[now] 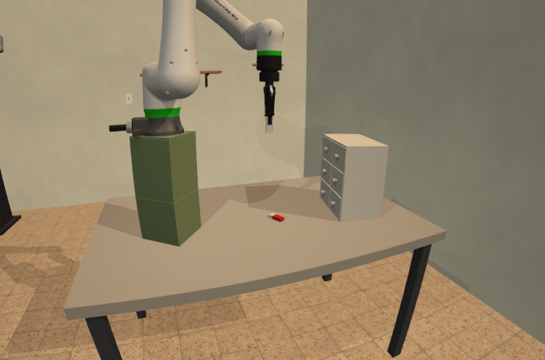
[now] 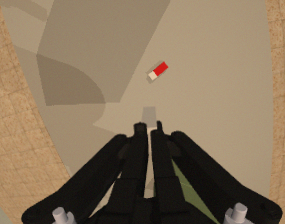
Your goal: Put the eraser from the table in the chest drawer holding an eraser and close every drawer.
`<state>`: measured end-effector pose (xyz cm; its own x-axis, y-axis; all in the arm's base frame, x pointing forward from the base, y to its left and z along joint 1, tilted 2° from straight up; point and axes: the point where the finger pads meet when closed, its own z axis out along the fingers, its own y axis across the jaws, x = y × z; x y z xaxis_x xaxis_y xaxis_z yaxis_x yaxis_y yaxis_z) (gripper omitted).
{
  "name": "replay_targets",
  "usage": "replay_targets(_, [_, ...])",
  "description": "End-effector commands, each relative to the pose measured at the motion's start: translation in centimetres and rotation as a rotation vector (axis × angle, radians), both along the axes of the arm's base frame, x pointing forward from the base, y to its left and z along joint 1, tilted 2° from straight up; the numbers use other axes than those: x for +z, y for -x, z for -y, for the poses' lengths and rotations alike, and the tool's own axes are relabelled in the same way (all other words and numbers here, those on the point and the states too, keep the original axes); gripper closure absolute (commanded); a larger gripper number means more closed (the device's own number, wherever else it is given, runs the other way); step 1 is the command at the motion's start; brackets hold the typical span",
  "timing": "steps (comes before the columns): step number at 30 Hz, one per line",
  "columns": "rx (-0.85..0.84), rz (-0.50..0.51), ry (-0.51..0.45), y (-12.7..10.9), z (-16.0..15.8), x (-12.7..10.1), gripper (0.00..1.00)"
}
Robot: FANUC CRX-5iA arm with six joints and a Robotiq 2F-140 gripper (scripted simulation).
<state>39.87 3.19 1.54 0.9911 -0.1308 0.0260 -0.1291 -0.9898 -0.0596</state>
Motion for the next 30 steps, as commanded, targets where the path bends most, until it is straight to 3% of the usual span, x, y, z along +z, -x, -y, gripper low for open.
replay_targets(1, [0.033,0.058,-0.077,-1.2,-2.8,-1.9,1.0])
replay_targets(4, [0.059,0.132,-0.151,-2.7,-5.7,-3.7,1.0])
replay_targets(6, [0.075,0.237,-0.22,-4.6,-8.4,-5.5,1.0])
replay_targets(7, [0.075,0.237,-0.22,-4.6,-8.4,-5.5,1.0])
replay_targets(8, [0.077,0.299,-0.244,-5.7,-9.4,-6.3,1.0])
replay_targets(10, [0.077,0.299,-0.244,-5.7,-9.4,-6.3,1.0])
replay_targets(12, [0.065,0.433,-0.259,-7.9,-10.1,-7.6,1.0])
replay_targets(15, [0.024,0.617,-0.189,-10.3,-7.9,-8.8,1.0])
replay_targets(20, [-0.02,0.759,-0.043,-10.9,-3.4,-9.3,1.0])
replay_targets(25, [-0.044,0.825,0.085,-10.3,0.5,-9.2,1.0])
replay_targets(30, [-0.052,0.845,0.142,-9.9,2.2,-9.1,1.0])
